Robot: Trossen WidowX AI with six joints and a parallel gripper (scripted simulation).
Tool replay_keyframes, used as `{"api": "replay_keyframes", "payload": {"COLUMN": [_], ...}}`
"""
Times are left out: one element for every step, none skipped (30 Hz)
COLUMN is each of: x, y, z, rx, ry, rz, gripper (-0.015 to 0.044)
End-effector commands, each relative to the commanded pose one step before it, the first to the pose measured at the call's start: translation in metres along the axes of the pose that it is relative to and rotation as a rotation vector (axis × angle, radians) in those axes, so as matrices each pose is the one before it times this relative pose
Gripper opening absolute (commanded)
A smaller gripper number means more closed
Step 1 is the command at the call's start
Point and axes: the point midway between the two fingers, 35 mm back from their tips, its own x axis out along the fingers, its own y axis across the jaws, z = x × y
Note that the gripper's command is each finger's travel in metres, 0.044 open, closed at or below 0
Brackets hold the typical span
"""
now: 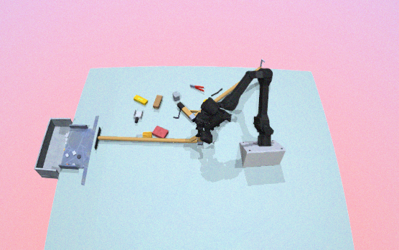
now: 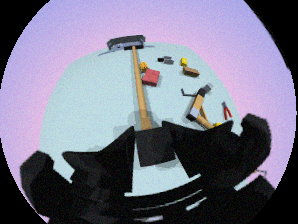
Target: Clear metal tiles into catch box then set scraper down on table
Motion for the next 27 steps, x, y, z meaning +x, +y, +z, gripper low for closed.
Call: {"api": "replay_keyframes", "payload": {"x": [0.00003,-0.00043,-0.00129,-0.00215,-0.0026,-0.00261,-0.00261,-0.00261,-0.00262,-0.00262,-0.00262,-0.00262,-0.00263,-0.00263,-0.00263,-0.00262,-0.00262,-0.00262,-0.00262,-0.00262,-0.00261,-0.00261,-0.0026,-0.0026,-0.00215,-0.00129,-0.00043], "y": [-0.00042,0.00006,0.00016,0.00026,0.00028,0.00025,0.00022,0.00018,0.00015,0.00012,0.00009,0.00005,0.00002,-0.00001,-0.00005,-0.00008,-0.00012,-0.00015,-0.00019,-0.00022,-0.00026,-0.00029,-0.00033,-0.00036,-0.00032,-0.00021,-0.00007], "z": [0.00132,0.00002,0.00006,0.00009,0.00009,0.00007,0.00004,0.00002,0.0,-0.00002,-0.00004,-0.00006,-0.00008,-0.0001,-0.00012,-0.00014,-0.00016,-0.00017,-0.00019,-0.00021,-0.00022,-0.00024,-0.00025,-0.00027,-0.00023,-0.00014,-0.00005], "rx": [0.001,0.0,0.0001,0.0001,0.0001,0.0001,0.0001,0.0,0.0,0.0,-0.0001,-0.0001,-0.0001,-0.0002,-0.0002,-0.0002,-0.0002,-0.0003,-0.0003,-0.0003,-0.0003,-0.0003,-0.0004,-0.0004,-0.0003,-0.0002,-0.0001], "ry": [-0.00155,0.00013,0.00037,0.00059,0.00066,0.0006,0.00053,0.00047,0.0004,0.00034,0.00027,0.0002,0.00013,0.00005,-0.00002,-0.00009,-0.00017,-0.00025,-0.00033,-0.00041,-0.00049,-0.00057,-0.00065,-0.00073,-0.00067,-0.00043,-0.00015], "rz": [-0.00032,0.00012,0.00034,0.00053,0.00058,0.0005,0.00043,0.00036,0.00029,0.00022,0.00015,0.00009,0.00002,-0.00004,-0.00011,-0.00017,-0.00023,-0.00029,-0.00035,-0.00041,-0.00046,-0.00052,-0.00057,-0.00062,-0.00055,-0.00035,-0.00012], "gripper": [0.0315,0.0341,0.0368,0.0394,0.042,0.044,0.044,0.044,0.044,0.044,0.044,0.044,0.044,0.044,0.044,0.044,0.044,0.044,0.044,0.044,0.044,0.044,0.044,0.044,0.044,0.044,0.044]}}
